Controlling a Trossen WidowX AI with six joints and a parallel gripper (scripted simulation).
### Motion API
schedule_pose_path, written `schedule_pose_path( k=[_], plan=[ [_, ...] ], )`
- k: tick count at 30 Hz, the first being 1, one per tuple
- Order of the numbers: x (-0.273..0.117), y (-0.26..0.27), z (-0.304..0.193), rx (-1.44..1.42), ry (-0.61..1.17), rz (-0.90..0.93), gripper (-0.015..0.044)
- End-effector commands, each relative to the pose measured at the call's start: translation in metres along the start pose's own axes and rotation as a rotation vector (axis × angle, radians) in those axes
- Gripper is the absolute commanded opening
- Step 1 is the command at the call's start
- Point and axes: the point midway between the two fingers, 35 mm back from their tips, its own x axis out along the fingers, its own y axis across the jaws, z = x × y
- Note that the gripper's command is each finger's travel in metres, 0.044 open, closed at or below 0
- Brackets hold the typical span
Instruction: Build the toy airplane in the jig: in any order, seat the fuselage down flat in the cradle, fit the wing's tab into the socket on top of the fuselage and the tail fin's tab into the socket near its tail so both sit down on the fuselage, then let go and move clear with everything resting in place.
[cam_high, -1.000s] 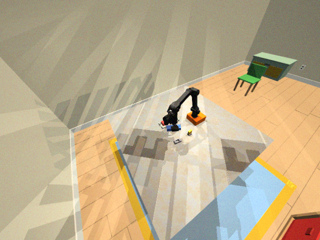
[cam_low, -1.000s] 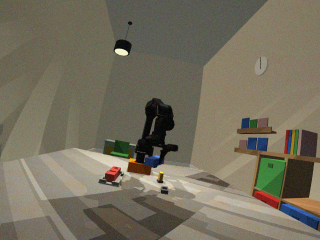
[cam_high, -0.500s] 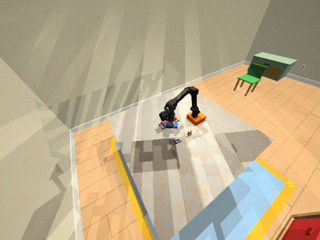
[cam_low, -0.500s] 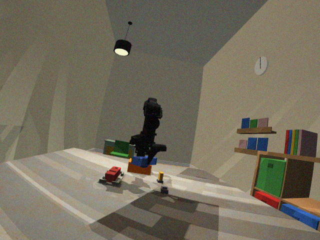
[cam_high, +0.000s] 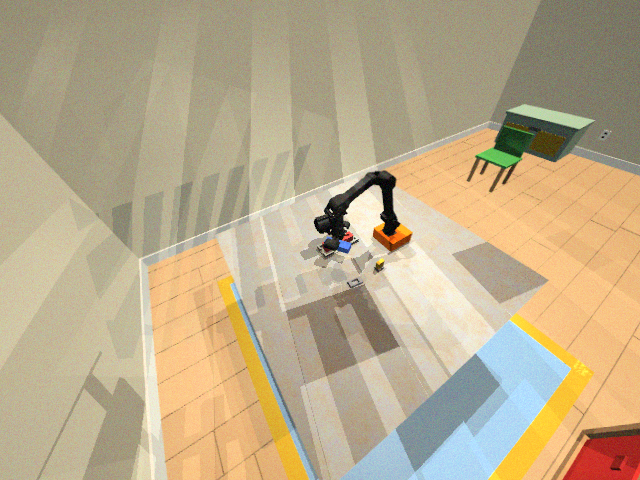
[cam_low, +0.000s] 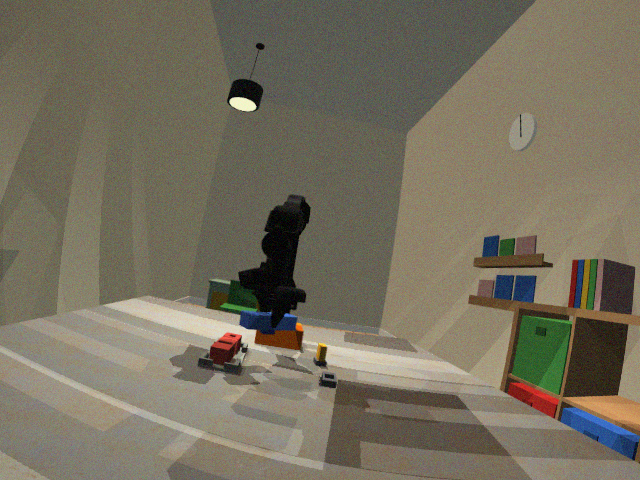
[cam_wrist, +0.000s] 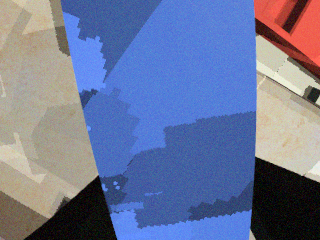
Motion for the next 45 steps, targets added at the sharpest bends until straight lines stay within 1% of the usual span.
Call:
schedule_pose_path(
  k=[1, 33, 40, 41, 45],
  plan=[
    [0.0, -0.011, 0.01, 0.079, -0.009, 0.003, 0.0],
    [0.016, -0.093, 0.061, 0.618, -0.022, -0.003, 0.0],
    [0.016, -0.093, 0.061, 0.618, -0.022, -0.003, 0.0184],
    [0.016, -0.093, 0.061, 0.618, -0.022, -0.003, 0.0197],
    [0.016, -0.093, 0.061, 0.618, -0.022, -0.003, 0.0197]
  ],
)
